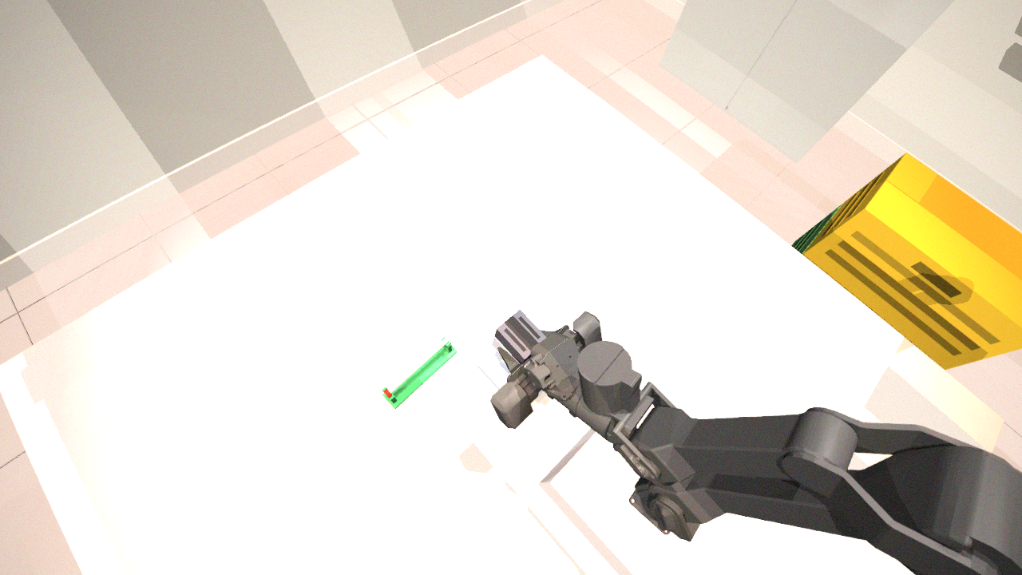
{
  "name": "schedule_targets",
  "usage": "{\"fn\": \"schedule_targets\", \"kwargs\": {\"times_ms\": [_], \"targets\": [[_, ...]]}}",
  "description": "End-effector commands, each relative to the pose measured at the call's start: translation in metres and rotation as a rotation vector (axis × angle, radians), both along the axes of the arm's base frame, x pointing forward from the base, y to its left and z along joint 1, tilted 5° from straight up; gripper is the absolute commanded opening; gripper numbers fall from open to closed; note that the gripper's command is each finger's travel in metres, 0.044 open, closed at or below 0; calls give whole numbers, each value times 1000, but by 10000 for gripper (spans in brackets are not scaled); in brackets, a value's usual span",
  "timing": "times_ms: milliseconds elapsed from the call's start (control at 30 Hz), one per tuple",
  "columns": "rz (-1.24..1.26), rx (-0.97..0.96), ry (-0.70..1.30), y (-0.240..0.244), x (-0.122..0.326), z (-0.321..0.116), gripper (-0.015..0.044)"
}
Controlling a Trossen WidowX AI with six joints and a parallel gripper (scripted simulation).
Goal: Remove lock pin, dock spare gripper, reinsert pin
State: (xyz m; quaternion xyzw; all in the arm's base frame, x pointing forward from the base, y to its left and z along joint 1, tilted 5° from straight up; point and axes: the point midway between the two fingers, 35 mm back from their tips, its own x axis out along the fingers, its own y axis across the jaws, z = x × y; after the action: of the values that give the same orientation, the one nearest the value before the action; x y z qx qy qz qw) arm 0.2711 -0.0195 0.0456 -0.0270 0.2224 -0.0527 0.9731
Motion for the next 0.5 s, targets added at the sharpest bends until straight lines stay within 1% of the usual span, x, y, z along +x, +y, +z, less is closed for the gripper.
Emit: {"fn": "schedule_targets", "kwargs": {"times_ms": [0,200,467], "targets": [[0,0,0,0,0,0,0],[0,0,0,0,0,0,0],[0,0,0,0,0,0,210]]}}
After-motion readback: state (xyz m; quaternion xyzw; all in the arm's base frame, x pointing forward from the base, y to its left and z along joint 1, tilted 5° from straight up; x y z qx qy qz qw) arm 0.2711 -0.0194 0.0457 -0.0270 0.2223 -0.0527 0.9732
